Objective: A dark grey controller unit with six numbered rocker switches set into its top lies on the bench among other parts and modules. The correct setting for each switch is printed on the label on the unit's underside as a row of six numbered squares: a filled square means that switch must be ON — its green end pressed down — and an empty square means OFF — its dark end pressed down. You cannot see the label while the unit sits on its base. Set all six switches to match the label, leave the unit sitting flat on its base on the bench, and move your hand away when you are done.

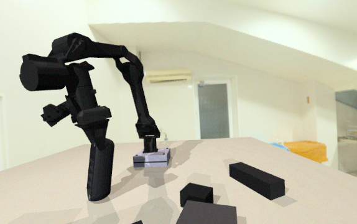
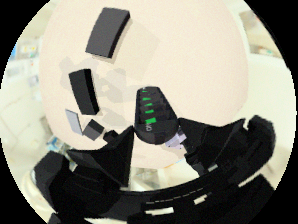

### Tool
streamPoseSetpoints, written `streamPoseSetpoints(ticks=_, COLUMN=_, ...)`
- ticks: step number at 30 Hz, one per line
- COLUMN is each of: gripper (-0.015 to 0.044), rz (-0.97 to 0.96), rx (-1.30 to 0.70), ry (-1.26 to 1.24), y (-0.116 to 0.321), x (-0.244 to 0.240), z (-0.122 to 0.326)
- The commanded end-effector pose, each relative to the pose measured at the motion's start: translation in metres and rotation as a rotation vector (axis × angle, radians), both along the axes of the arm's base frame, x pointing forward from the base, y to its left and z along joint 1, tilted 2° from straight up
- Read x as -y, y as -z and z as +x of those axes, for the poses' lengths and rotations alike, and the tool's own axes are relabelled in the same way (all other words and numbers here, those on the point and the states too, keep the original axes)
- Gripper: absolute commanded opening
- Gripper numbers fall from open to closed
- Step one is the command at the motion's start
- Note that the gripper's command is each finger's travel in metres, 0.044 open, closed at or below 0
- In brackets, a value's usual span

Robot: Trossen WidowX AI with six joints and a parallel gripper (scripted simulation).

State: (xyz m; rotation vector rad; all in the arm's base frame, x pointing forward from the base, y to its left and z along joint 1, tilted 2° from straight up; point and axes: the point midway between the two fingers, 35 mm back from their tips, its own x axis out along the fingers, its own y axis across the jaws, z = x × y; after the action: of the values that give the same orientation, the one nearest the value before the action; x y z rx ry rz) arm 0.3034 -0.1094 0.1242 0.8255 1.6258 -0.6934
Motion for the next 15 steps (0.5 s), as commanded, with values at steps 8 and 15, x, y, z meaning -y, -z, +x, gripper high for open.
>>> streamPoseSetpoints(ticks=8, gripper=0.0335, rz=-0.03, rx=0.024, ry=-0.008, y=0.0011, x=0.0093, z=0.0083)
streamPoseSetpoints(ticks=15, gripper=0.0335, rz=-0.044, rx=0.034, ry=-0.008, y=0.0012, x=0.0136, z=0.0114)
